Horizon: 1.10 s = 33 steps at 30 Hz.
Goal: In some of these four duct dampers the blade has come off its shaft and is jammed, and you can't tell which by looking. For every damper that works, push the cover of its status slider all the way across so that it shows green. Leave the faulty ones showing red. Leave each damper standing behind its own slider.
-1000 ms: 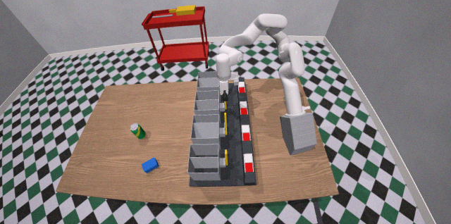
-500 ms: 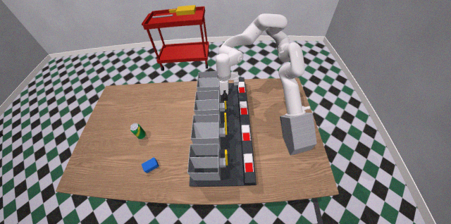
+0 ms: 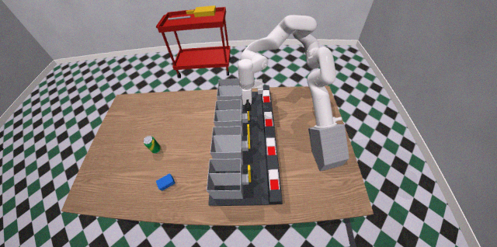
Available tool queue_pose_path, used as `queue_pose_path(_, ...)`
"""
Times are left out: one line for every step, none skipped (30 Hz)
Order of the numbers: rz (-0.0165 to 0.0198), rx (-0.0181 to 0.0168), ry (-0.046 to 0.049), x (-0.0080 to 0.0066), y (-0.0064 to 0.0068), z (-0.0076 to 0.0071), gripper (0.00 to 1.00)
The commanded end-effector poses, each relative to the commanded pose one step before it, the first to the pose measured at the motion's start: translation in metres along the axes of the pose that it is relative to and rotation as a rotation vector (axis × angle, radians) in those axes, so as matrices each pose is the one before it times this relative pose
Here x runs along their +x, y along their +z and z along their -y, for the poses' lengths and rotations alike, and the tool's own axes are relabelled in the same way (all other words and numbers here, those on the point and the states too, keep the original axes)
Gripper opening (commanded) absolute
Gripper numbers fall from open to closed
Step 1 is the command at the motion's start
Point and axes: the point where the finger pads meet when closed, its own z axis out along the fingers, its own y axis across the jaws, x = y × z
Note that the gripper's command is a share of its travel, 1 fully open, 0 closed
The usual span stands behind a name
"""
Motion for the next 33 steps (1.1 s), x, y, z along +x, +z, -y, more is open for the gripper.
queue_pose_path(0.00259,-0.0011,0.00096,-0.00087,-0.00103,0.00002,0.19)
queue_pose_path(0.0,0.0,0.0,0.0,0.0,0.0,0.19)
queue_pose_path(0.0,0.0,0.0,0.0,0.0,0.0,0.19)
queue_pose_path(0.0,0.0,0.0,0.0,0.0,0.0,0.19)
queue_pose_path(0.0,0.0,0.0,0.0,0.0,0.0,0.19)
queue_pose_path(0.0,0.0,0.0,0.0,0.0,0.0,0.19)
queue_pose_path(0.0,0.0,0.0,0.0,0.0,0.0,0.19)
queue_pose_path(0.0,0.0,0.0,0.0,0.0,0.0,0.19)
queue_pose_path(0.0,0.0,0.0,0.0,0.0,0.0,0.19)
queue_pose_path(0.0,-0.00003,0.0,0.0,0.0,0.0,0.19)
queue_pose_path(0.0,-0.00008,0.0,0.0,0.0,0.00001,0.19)
queue_pose_path(0.0,-0.00015,0.0,0.0,0.0,0.00001,0.19)
queue_pose_path(-0.00001,-0.00025,0.0,0.0,0.0,0.00002,0.19)
queue_pose_path(-0.00001,-0.00036,0.0,0.0,0.0,0.00004,0.19)
queue_pose_path(-0.00001,-0.0005,0.0,0.0,0.0,0.00005,0.19)
queue_pose_path(-0.00001,-0.00065,0.0,0.0,0.0,0.00006,0.19)
queue_pose_path(-0.00002,-0.00082,-0.00001,0.0,0.0,0.00008,0.19)
queue_pose_path(-0.00002,-0.001,-0.00001,0.0,0.0,0.0001,0.19)
queue_pose_path(-0.00002,-0.0012,-0.00001,0.0,0.0,0.00012,0.19)
queue_pose_path(-0.00002,-0.00142,-0.00001,0.0,0.0,0.00014,0.19)
queue_pose_path(-0.00002,-0.00164,-0.00001,0.0,0.0,0.00016,0.19)
queue_pose_path(-0.00001,-0.00188,0.0,0.0,0.0,0.00019,0.19)
queue_pose_path(-0.00001,-0.00213,0.0,0.0,0.0,0.00021,0.19)
queue_pose_path(0.0,-0.00238,0.0,0.0,0.0,0.00024,0.19)
queue_pose_path(0.0,0.0,0.0,0.0,0.0,0.0,0.19)
queue_pose_path(0.0,0.0,0.0,0.0,0.0,0.0,0.19)
queue_pose_path(0.00001,-0.00264,0.0,0.0,0.0,0.00027,0.19)
queue_pose_path(0.00003,-0.00291,0.00001,0.0,-0.00001,0.00029,0.19)
queue_pose_path(0.00005,-0.00319,0.00002,0.0,-0.00001,0.00032,0.19)
queue_pose_path(0.00003,-0.00345,0.00001,0.0,0.0,0.00035,0.19)
queue_pose_path(-0.00007,-0.00367,-0.00002,0.00001,0.00001,0.00036,0.19)
queue_pose_path(-0.00005,-0.00395,-0.00002,0.0,0.00001,0.00039,0.19)
queue_pose_path(-0.00002,-0.00423,-0.00001,0.0,0.0,0.00042,0.19)
